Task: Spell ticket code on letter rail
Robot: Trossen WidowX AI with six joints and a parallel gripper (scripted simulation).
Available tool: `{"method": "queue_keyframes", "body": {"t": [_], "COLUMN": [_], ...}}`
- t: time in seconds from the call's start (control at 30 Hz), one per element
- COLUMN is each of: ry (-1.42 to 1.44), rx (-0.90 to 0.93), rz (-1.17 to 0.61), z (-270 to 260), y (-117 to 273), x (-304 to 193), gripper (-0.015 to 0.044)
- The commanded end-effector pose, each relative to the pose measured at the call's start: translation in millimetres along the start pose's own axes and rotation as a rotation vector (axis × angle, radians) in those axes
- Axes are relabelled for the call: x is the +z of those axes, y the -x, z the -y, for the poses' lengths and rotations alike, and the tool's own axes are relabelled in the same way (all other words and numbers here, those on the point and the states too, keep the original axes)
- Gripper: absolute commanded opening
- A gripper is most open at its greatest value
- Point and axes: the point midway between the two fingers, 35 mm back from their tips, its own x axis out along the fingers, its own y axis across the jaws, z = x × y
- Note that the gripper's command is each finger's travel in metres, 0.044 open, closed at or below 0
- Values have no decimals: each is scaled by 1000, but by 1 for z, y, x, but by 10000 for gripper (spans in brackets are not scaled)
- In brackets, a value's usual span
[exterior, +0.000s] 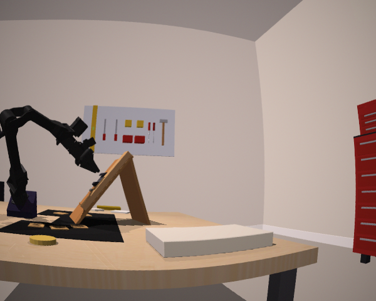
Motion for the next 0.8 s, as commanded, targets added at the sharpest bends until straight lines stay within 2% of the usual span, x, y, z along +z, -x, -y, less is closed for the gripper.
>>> {"method": "queue_keyframes", "body": {"t": [0.0, 0.17, 0.53, 0.77], "ry": [-3, -3, -1, -1], "rx": [-6, -6, 0, 0], "rz": [-3, -3, -1, -1], "z": [2, 4, 2, 2], "y": [3, 6, 4, 4], "x": [-1, -2, -1, -1], "gripper": [295, 295, 6, 0]}}
